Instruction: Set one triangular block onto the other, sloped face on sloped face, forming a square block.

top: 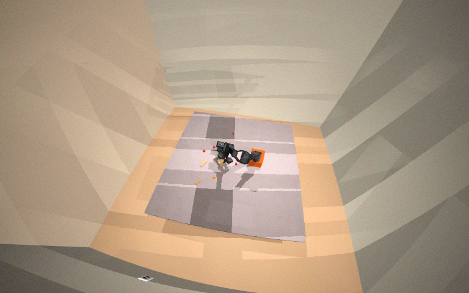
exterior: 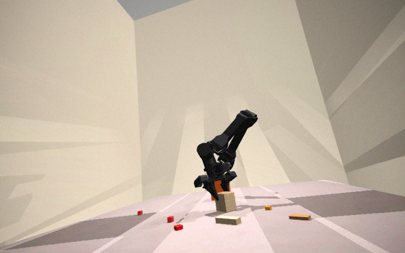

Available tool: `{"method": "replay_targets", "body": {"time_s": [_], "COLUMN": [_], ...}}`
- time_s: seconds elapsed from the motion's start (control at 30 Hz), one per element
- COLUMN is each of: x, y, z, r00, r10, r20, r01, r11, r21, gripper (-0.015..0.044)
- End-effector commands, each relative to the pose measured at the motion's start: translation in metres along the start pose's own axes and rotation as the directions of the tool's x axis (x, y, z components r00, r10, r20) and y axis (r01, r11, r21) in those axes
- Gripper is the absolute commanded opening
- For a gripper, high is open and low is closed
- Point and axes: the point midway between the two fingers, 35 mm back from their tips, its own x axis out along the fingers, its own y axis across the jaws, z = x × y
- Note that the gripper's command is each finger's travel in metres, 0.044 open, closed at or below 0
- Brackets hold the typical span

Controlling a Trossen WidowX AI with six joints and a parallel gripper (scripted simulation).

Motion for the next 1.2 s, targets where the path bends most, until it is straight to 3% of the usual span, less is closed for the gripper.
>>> {"method": "replay_targets", "body": {"time_s": [0.0, 1.07, 1.17], "x": [0.0003, 0.0019, 0.0017], "y": [-0.0003, -0.0005, -0.0002], "z": [-0.0006, -0.0008, -0.0003], "r00": [1.000, 1.000, 1.000], "r10": [-0.003, -0.007, -0.004], "r20": [-0.002, -0.005, -0.002], "r01": [0.003, 0.007, 0.004], "r11": [1.000, 1.000, 1.000], "r21": [0.006, 0.007, 0.004], "gripper": [0.0000, 0.0000, 0.0079]}}
